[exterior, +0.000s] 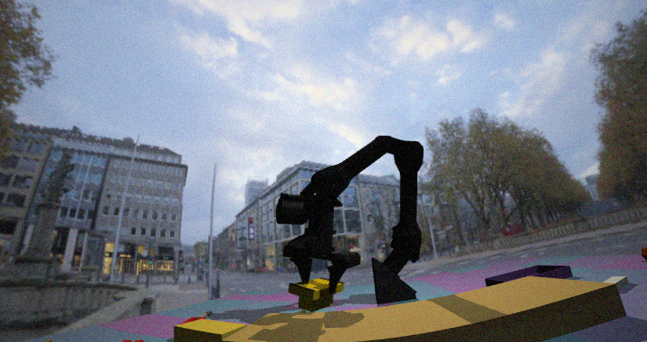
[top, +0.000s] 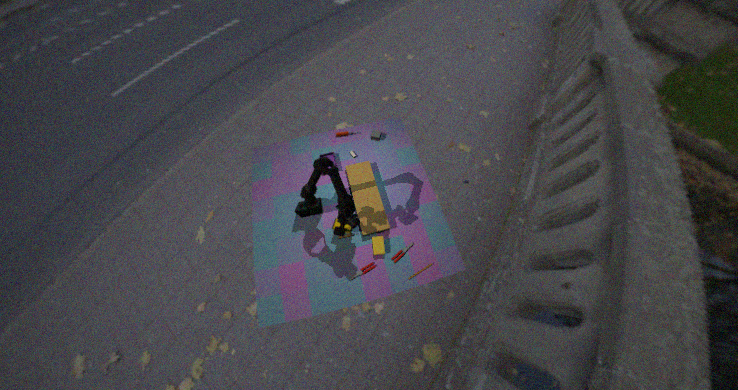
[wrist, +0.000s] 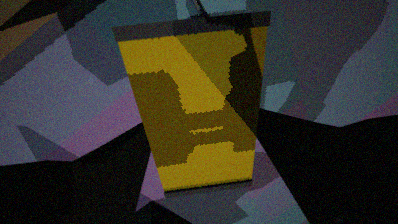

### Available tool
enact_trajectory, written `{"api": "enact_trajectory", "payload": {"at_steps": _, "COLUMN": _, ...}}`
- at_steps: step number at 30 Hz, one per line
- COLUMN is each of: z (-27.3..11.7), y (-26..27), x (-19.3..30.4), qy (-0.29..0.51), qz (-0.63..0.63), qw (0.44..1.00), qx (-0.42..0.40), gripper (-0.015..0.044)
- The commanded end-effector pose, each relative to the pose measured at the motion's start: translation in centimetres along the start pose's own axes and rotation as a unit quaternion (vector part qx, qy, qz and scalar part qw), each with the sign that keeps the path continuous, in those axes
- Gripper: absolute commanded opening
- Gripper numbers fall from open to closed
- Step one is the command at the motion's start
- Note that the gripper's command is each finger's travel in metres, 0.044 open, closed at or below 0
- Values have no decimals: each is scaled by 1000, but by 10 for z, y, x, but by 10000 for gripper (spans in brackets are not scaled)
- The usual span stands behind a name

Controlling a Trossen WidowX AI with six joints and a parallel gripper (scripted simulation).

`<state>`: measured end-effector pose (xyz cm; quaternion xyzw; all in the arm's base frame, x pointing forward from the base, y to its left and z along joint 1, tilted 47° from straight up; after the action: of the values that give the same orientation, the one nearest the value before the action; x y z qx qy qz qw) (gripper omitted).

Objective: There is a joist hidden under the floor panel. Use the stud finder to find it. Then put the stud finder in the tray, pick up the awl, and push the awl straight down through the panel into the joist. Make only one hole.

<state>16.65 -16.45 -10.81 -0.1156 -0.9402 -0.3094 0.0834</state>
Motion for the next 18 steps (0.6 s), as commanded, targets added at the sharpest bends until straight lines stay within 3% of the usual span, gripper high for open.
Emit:
{"api": "enact_trajectory", "payload": {"at_steps": 1, "z": -2, "y": 1, "x": 0, "qy": 2, "qz": 2, "qw": 1000, "qx": 18, "gripper": 0}}
{"api": "enact_trajectory", "payload": {"at_steps": 18, "z": 0, "y": 6, "x": -2, "qy": 24, "qz": 7, "qw": 997, "qx": 79, "gripper": 0}}
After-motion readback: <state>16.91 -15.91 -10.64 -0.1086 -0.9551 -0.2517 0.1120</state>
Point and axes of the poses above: the point midway between the two fingers, 35 mm back from their tips, its own z axis out along the fingers, its own y axis across the jaws, x = y × z, the point moved 1 cm from there along -z, back along the fingers, and after that the axes turned 15 degrees about -z, right-handed, at the moved point
